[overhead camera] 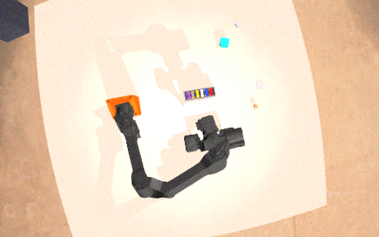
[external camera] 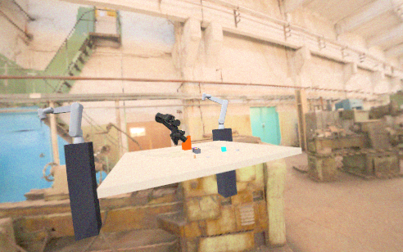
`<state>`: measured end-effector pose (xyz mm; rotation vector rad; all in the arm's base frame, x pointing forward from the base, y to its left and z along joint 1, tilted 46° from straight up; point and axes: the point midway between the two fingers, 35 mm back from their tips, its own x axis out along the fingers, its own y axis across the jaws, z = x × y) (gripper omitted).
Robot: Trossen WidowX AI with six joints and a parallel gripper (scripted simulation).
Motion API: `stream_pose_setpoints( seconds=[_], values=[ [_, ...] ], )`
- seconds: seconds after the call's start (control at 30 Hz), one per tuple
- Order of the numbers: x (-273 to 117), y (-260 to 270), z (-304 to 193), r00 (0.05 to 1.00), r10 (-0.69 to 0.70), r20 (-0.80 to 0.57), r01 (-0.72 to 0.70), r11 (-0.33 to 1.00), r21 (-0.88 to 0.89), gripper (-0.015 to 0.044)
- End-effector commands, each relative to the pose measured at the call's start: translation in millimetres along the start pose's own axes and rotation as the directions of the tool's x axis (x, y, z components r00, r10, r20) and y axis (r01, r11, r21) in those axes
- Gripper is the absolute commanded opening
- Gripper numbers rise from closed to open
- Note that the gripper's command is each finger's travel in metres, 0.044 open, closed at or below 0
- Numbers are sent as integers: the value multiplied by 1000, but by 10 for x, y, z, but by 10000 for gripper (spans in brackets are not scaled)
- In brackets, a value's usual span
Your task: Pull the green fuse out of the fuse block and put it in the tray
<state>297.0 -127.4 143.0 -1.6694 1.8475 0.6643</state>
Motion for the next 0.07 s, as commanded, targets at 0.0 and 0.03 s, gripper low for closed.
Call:
stream_pose_setpoints(
  seconds=[0.0, 0.03],
  values=[
    [0, 0, 1, 1000, 0, 0, 0, 1000, -1, 330],
    [0, 0, 1, 1000, 0, 0, 0, 1000, -1, 330]
  ],
)
